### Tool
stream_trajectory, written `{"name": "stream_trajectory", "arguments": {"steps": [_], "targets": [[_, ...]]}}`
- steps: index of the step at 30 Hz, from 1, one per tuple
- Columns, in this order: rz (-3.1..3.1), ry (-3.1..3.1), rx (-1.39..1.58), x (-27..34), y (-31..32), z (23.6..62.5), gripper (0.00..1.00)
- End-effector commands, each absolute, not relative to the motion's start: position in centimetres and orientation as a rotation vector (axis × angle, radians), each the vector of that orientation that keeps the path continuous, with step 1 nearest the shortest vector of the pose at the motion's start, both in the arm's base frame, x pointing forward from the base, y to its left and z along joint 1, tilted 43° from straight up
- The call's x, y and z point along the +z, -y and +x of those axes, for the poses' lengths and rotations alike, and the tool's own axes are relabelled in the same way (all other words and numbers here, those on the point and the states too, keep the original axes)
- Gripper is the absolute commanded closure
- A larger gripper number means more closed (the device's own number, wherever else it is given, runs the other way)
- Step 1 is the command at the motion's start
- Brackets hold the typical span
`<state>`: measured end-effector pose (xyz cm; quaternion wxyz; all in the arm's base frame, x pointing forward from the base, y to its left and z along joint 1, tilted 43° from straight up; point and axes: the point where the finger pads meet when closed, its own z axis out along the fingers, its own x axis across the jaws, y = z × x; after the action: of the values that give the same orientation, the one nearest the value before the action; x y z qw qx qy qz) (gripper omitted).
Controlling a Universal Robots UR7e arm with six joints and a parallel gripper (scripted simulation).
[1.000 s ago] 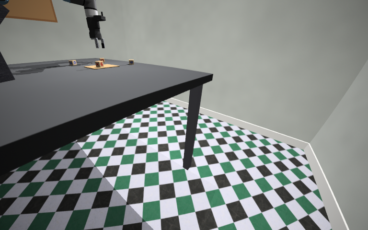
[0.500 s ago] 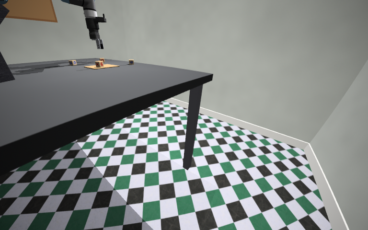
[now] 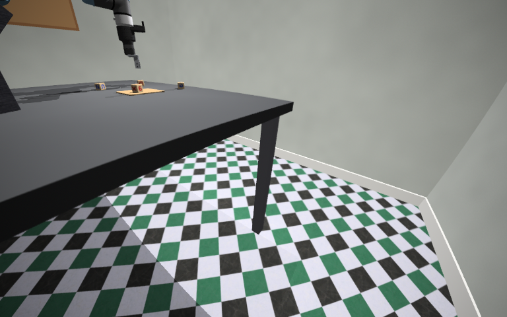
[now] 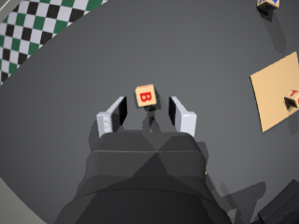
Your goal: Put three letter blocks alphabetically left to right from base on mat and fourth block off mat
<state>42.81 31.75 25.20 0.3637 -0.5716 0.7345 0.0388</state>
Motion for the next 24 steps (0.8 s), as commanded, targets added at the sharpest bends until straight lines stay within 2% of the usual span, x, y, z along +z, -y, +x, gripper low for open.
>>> {"name": "stream_trajectory", "arguments": {"steps": [1, 24], "targets": [[-1.545, -1.827, 0.061, 25.22, -32.00, 42.75, 0.00], [-1.630, -1.750, 0.016, 25.18, -32.30, 42.67, 0.00]]}}
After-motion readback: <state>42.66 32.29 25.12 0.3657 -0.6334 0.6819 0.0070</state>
